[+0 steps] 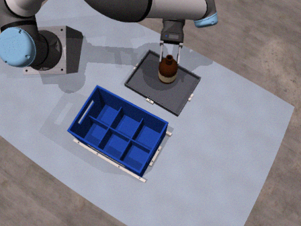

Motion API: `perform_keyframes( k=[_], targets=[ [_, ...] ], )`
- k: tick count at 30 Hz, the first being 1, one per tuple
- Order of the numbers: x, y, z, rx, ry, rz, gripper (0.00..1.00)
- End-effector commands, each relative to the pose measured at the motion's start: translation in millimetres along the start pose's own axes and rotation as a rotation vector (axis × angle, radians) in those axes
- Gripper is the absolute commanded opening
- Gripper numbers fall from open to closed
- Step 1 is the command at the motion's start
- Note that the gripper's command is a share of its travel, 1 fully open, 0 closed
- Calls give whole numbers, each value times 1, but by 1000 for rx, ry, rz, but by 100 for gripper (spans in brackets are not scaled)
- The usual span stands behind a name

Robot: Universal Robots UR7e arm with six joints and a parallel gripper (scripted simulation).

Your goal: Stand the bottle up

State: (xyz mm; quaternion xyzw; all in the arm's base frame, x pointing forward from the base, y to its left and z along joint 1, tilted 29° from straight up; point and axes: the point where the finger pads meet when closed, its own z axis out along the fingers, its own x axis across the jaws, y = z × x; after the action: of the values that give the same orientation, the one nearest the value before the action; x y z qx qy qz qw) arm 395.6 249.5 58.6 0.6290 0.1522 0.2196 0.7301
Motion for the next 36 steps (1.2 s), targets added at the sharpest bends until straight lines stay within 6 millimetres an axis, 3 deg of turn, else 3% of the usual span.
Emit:
perform_keyframes(
  k=[1,13,27,28,36],
  targets=[
    [0,8,-3,0,0,1,100],
    [0,25,-9,0,0,1,100],
    [0,28,-10,0,0,1,100],
    [0,28,-10,0,0,1,0],
    [0,28,-10,0,0,1,0]
  ],
)
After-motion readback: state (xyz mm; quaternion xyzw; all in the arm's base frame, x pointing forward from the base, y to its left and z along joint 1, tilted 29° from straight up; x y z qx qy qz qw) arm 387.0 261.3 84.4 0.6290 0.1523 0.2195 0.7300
